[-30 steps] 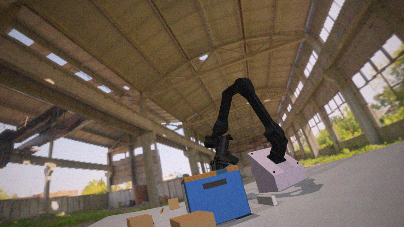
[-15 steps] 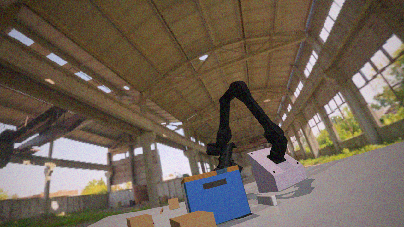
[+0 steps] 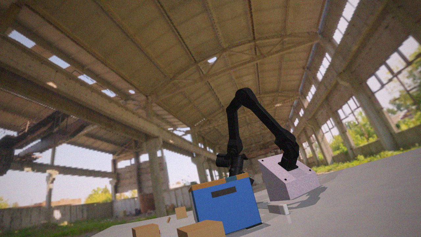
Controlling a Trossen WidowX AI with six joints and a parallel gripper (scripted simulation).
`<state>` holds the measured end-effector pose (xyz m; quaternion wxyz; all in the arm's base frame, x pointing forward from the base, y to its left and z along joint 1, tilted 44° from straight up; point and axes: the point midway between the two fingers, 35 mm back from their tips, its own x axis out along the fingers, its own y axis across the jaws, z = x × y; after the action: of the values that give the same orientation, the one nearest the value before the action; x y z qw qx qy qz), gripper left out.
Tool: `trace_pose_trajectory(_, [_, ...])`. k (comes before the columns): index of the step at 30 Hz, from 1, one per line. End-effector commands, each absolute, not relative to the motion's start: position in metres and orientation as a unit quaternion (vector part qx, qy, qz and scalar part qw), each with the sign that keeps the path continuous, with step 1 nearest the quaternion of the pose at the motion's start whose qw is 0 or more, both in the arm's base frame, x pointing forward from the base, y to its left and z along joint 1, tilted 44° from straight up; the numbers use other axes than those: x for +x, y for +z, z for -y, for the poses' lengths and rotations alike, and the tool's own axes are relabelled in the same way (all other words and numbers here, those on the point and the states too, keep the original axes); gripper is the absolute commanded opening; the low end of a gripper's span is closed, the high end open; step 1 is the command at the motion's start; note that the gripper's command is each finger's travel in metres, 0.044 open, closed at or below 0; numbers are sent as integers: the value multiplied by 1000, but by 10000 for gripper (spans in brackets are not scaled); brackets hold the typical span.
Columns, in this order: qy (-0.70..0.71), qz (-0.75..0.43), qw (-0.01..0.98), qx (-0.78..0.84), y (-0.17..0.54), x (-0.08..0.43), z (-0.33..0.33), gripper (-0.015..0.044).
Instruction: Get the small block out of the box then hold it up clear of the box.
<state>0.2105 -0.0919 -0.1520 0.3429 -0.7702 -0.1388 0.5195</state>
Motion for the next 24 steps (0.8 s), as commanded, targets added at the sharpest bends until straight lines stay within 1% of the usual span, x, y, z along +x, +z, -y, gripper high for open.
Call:
trace_pose_trajectory(1, [520, 140, 350, -767, -157, 209, 84, 285])
trace_pose_trajectory(15, [519, 140, 351, -767, -170, 208, 70, 285])
trace_pose_trajectory(22, [519, 140, 351, -767, -170, 208, 70, 101])
trace_pose_trajectory(24, [519, 140, 351, -767, -170, 208, 70, 88])
